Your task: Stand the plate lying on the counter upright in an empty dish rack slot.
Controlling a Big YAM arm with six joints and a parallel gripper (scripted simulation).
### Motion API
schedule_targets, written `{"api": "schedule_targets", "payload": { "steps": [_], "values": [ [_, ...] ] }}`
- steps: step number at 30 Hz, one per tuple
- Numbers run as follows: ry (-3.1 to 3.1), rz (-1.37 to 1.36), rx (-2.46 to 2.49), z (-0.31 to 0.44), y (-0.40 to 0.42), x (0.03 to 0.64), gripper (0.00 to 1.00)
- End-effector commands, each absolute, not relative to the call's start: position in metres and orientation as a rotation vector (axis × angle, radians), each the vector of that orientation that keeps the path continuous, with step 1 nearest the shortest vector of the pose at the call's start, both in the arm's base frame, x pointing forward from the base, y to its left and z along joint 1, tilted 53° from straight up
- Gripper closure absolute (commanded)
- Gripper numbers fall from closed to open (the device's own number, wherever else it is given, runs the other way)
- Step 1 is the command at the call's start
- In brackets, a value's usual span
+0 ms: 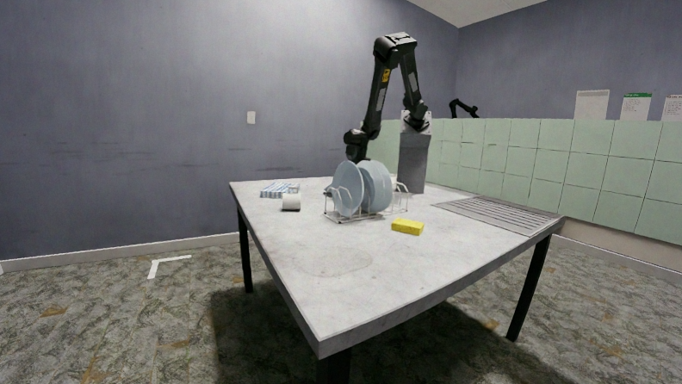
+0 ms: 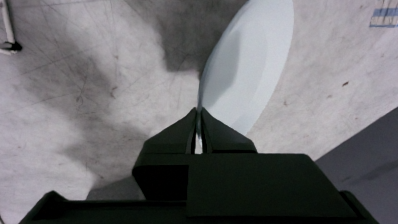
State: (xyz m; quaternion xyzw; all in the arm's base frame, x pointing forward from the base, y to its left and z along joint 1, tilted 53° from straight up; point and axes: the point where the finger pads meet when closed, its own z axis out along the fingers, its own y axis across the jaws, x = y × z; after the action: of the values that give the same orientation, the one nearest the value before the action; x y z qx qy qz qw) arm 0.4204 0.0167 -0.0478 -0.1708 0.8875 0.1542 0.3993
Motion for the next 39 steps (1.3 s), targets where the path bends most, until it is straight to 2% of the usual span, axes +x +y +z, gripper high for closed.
{"api": "schedule_targets", "payload": {
  "steps": [1,39],
  "values": [
    [2.24,0.401,-0.442,-0.043,0.015,0.416,1.0],
    [2.243,0.401,-0.435,-0.012,-0.016,0.382,1.0]
  ]
}}
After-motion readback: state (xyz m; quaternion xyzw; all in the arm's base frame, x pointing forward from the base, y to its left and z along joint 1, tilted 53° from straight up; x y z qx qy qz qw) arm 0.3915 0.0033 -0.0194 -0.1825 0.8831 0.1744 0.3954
